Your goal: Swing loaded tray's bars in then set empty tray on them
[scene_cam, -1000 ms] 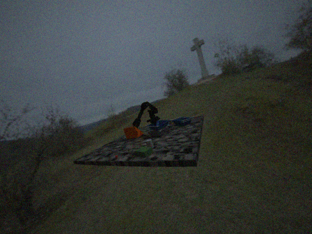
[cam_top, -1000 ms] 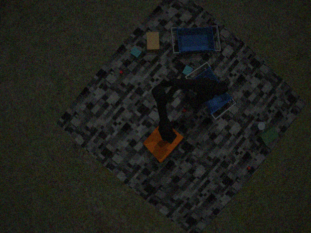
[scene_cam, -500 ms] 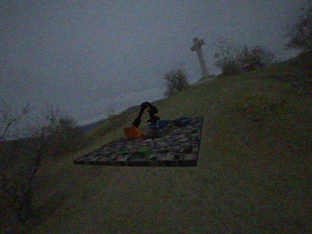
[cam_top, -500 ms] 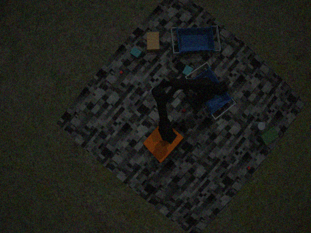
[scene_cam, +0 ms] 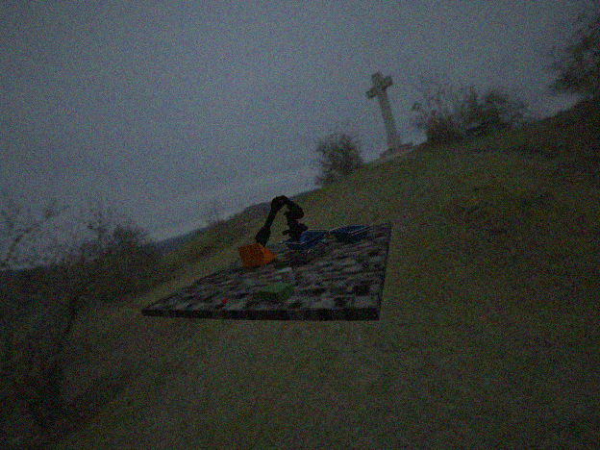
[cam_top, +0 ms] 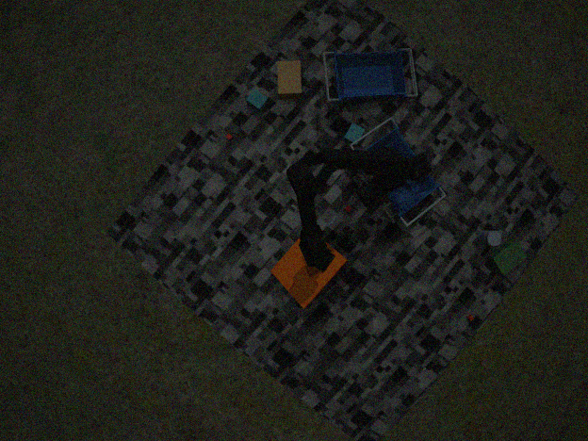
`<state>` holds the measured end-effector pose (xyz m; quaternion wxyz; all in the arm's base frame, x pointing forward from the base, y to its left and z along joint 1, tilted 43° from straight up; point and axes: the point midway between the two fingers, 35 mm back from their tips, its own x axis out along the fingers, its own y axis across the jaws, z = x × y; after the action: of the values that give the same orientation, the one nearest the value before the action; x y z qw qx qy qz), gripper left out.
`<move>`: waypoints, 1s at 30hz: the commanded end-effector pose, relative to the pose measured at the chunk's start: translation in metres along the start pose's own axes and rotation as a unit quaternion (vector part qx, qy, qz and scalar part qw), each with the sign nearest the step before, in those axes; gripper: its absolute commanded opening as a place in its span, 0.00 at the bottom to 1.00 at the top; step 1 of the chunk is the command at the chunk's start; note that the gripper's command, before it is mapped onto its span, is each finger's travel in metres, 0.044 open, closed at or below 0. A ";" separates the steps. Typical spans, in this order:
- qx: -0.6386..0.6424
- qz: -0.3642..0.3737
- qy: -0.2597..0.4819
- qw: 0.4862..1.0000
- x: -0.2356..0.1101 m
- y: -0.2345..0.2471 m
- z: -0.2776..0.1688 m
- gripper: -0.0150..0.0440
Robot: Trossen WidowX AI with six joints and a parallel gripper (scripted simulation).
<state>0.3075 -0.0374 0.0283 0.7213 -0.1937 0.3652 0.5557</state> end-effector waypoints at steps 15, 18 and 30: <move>0.002 0.010 0.000 1.000 0.011 0.006 0.002 0.25; 0.002 0.011 0.000 1.000 0.013 0.007 0.002 0.25; 0.002 0.011 0.000 1.000 0.013 0.007 0.002 0.25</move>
<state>0.3070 -0.0328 0.0233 0.7220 -0.1948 0.3649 0.5546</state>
